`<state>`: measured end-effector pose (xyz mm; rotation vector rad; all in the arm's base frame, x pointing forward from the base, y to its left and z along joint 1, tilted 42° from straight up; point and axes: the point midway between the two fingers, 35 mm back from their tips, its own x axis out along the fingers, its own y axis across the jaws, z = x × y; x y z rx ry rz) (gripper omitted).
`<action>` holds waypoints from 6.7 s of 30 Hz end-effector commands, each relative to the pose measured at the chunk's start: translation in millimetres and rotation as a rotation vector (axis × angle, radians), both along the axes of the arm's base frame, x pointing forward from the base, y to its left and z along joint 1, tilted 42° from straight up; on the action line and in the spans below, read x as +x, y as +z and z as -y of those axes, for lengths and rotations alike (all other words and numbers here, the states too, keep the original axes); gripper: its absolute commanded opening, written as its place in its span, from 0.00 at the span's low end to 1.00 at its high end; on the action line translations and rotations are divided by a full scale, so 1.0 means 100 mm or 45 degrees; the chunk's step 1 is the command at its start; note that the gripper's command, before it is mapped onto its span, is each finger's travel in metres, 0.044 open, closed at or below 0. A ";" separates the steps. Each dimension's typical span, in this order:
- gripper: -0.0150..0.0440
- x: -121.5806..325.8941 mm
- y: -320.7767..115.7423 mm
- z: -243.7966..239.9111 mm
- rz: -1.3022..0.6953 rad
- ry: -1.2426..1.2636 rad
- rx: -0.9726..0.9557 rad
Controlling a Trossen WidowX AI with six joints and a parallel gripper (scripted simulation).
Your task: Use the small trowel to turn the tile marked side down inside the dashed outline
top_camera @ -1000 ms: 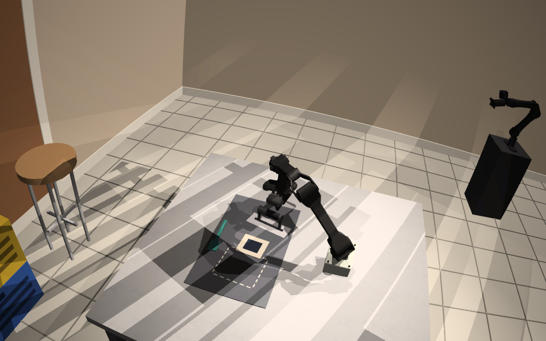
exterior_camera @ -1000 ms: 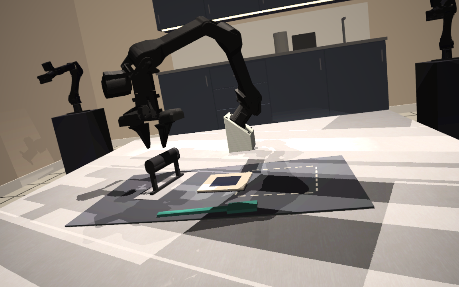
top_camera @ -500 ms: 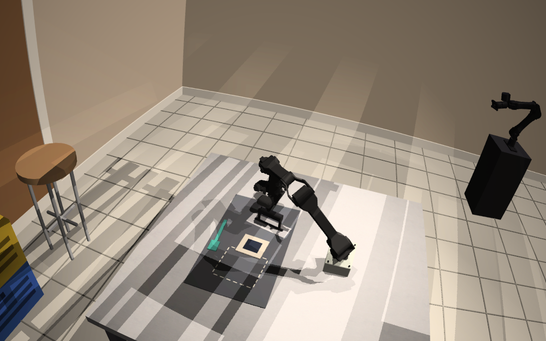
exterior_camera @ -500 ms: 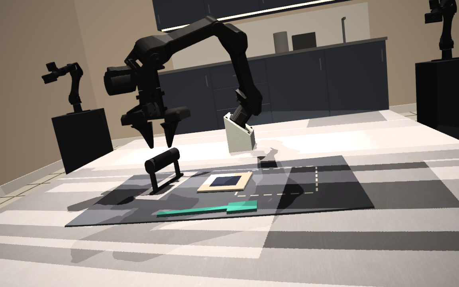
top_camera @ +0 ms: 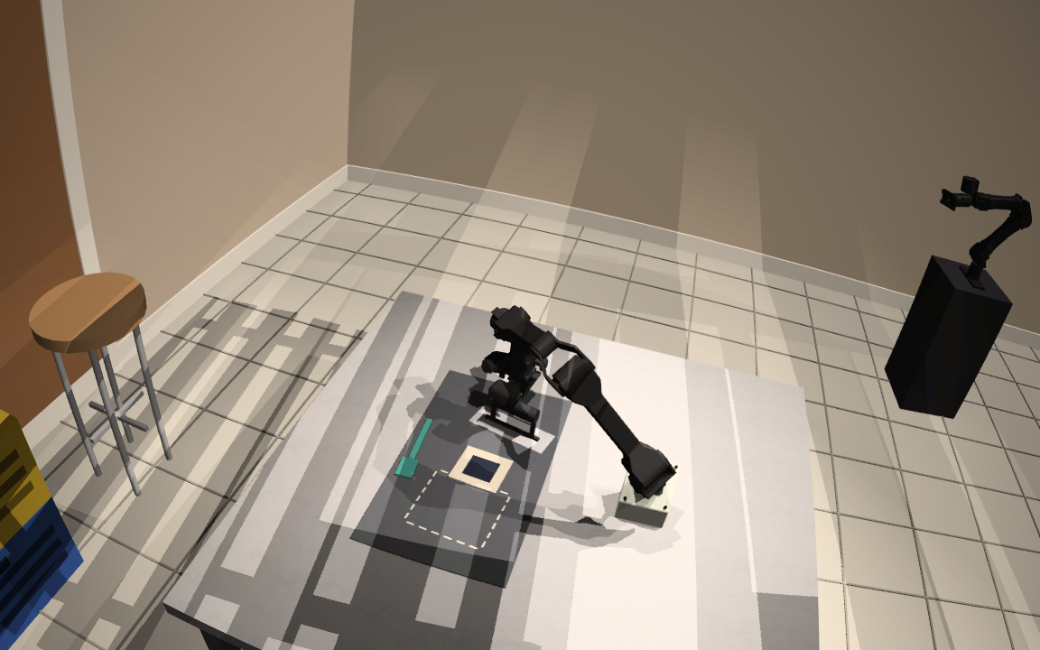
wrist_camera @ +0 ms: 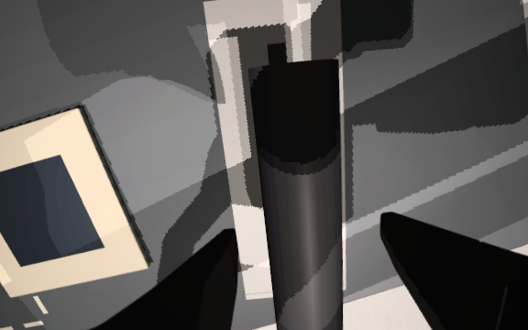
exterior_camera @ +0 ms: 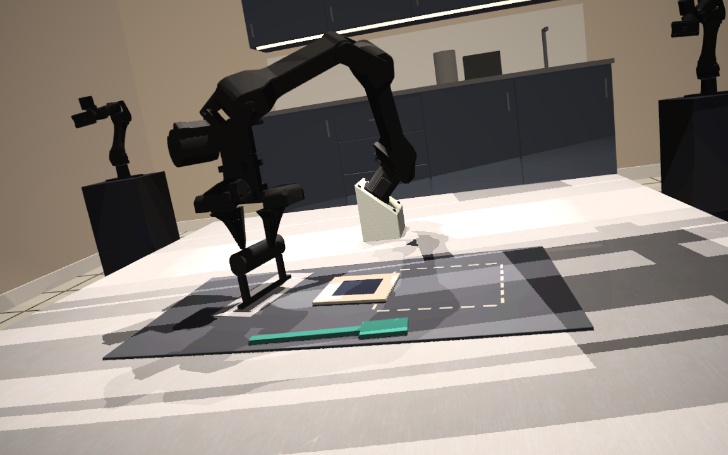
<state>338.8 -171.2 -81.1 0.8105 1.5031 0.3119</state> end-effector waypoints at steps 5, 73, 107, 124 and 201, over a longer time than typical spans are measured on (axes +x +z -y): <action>0.71 0.01 -0.10 -0.09 -0.002 -0.006 0.007; 0.47 0.01 -0.13 -0.11 -0.871 -1.015 0.127; 0.71 0.01 -0.13 -0.11 -0.996 -1.159 0.144; 0.71 -0.06 0.23 0.17 -0.914 -1.062 0.132; 0.71 -0.05 0.21 0.17 1.302 1.516 -0.177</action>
